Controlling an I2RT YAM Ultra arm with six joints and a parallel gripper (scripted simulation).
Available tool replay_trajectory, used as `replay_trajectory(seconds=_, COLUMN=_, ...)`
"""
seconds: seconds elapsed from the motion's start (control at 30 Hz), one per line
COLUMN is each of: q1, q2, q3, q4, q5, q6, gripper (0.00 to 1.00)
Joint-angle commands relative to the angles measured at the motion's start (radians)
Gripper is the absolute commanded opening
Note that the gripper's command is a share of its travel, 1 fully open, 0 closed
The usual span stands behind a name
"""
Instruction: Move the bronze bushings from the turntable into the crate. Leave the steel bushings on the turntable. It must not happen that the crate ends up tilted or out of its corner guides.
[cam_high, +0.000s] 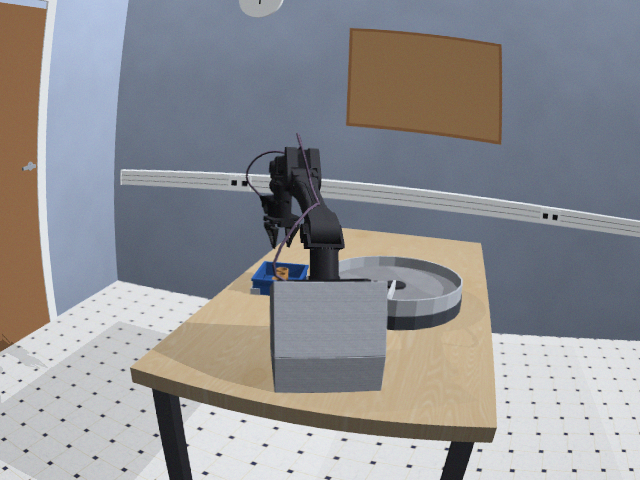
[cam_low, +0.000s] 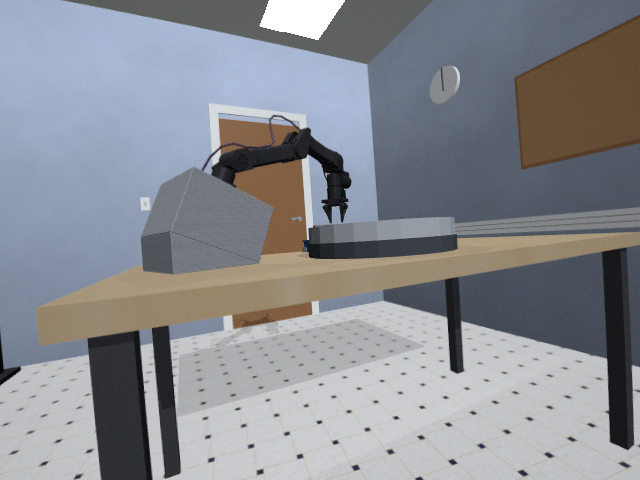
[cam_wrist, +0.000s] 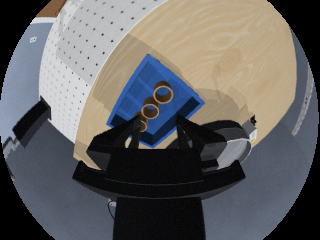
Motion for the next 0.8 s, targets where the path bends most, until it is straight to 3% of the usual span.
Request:
replay_trajectory(seconds=0.0, q1=0.017, q2=-0.053, q3=0.033, q4=-0.037, q5=0.003, q6=0.008, gripper=1.00)
replay_trajectory(seconds=0.77, q1=0.019, q2=-0.026, q3=0.065, q4=-0.078, q5=0.006, q6=0.008, gripper=1.00)
